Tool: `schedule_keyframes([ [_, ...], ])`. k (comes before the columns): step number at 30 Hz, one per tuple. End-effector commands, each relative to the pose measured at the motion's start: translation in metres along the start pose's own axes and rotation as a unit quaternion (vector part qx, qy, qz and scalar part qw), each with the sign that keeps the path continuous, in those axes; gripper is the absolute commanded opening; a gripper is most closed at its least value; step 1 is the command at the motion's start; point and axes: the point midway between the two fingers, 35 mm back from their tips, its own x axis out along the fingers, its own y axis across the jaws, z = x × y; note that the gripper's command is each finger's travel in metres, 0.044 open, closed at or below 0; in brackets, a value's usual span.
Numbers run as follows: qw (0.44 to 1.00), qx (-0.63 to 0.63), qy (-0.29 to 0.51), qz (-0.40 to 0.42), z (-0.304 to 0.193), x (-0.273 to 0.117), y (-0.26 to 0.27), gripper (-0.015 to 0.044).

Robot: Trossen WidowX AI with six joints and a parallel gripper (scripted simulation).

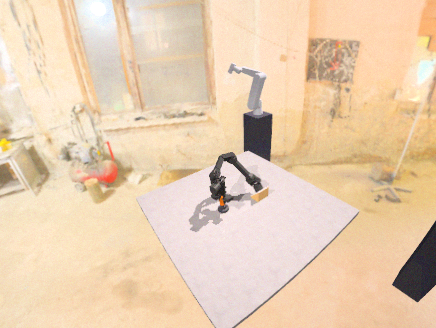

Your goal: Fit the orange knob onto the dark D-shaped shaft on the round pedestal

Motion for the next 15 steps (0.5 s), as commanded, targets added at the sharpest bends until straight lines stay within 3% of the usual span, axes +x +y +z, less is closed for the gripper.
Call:
schedule_keyframes([
  [1, 1.000, -0.002, 0.001, 0.000, -0.0036, 0.0009, 0.0013, 0.0000],
  [15, 1.000, -0.028, 0.001, 0.000, -0.0054, -0.0036, 0.0018, 0.0000],
])
